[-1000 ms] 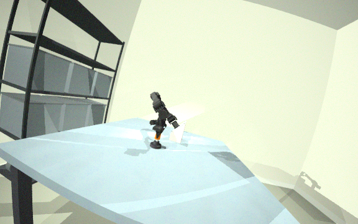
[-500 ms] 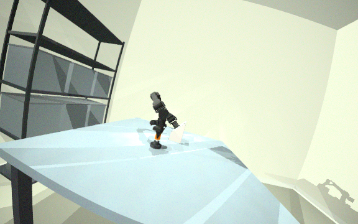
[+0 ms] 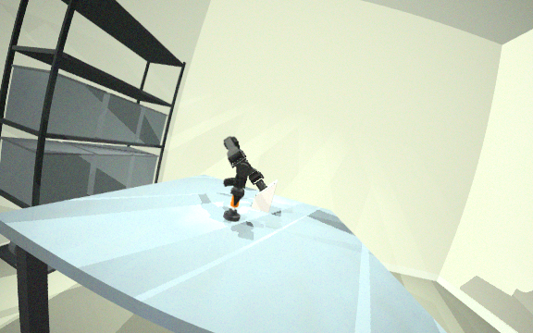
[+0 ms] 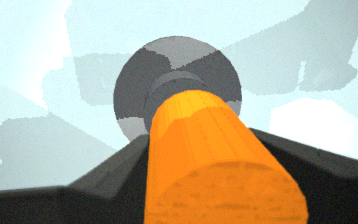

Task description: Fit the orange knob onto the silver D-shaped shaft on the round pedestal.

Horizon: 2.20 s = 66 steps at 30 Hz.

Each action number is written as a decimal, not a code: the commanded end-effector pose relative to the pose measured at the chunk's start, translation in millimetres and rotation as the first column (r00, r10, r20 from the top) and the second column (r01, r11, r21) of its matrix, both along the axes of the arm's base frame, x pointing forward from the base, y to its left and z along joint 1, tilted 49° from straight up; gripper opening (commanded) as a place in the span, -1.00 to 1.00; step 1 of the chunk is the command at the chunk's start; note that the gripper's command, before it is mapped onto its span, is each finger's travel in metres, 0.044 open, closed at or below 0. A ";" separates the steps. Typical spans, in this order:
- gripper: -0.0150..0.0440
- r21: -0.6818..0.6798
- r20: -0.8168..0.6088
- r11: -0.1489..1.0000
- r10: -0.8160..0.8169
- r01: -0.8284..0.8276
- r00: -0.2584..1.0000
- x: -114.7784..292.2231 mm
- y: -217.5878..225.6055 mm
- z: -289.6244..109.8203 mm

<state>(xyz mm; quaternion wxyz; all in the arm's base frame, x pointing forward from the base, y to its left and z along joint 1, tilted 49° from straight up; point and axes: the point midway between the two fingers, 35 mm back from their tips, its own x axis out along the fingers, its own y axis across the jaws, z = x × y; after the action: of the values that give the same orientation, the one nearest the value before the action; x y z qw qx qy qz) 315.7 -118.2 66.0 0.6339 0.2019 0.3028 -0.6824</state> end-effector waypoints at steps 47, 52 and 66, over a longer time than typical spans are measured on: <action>-0.49 0.001 -0.016 1.000 0.027 -0.027 1.000 2.3 1.5 -0.8; -0.49 0.001 -0.016 1.000 0.027 -0.027 1.000 3.2 1.5 -0.4; -0.49 0.001 -0.016 1.000 0.027 -0.027 1.000 7.3 -1.1 2.6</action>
<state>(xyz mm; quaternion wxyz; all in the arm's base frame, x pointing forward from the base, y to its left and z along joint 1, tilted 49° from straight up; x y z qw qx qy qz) 319.4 -118.1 65.3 0.6383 0.1907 0.3144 -0.6763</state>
